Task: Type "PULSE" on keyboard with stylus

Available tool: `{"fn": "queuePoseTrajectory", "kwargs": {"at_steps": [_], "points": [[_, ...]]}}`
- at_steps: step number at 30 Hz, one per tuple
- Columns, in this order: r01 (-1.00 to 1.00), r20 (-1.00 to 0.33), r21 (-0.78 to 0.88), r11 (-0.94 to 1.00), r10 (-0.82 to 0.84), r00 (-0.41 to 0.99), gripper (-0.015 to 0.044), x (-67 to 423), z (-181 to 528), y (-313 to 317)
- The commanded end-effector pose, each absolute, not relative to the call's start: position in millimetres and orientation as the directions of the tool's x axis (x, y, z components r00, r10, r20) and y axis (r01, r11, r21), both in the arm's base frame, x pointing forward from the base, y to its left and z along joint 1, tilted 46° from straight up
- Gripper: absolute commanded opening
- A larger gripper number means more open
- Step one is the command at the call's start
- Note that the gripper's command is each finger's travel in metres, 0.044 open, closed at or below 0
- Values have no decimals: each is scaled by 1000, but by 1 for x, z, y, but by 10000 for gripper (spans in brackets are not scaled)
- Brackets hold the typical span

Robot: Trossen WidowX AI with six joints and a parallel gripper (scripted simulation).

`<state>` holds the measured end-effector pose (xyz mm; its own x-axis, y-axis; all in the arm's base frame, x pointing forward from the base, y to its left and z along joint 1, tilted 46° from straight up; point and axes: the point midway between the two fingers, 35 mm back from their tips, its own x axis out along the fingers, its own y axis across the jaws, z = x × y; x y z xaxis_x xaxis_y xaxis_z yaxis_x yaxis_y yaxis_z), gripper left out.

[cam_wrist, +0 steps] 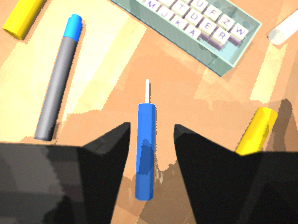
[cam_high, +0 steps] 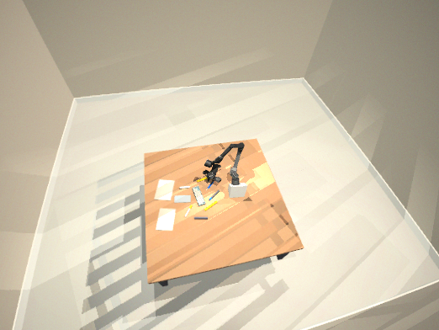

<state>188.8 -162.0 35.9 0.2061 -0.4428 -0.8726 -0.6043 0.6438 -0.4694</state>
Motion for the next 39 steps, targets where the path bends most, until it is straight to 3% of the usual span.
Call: {"fn": "queuePoseTrajectory", "kwargs": {"at_steps": [1,39], "points": [[-610,-876,-463,643,-438,203,150,186,31,-163],[-610,-876,-463,643,-439,203,150,182,15,-179]]}}
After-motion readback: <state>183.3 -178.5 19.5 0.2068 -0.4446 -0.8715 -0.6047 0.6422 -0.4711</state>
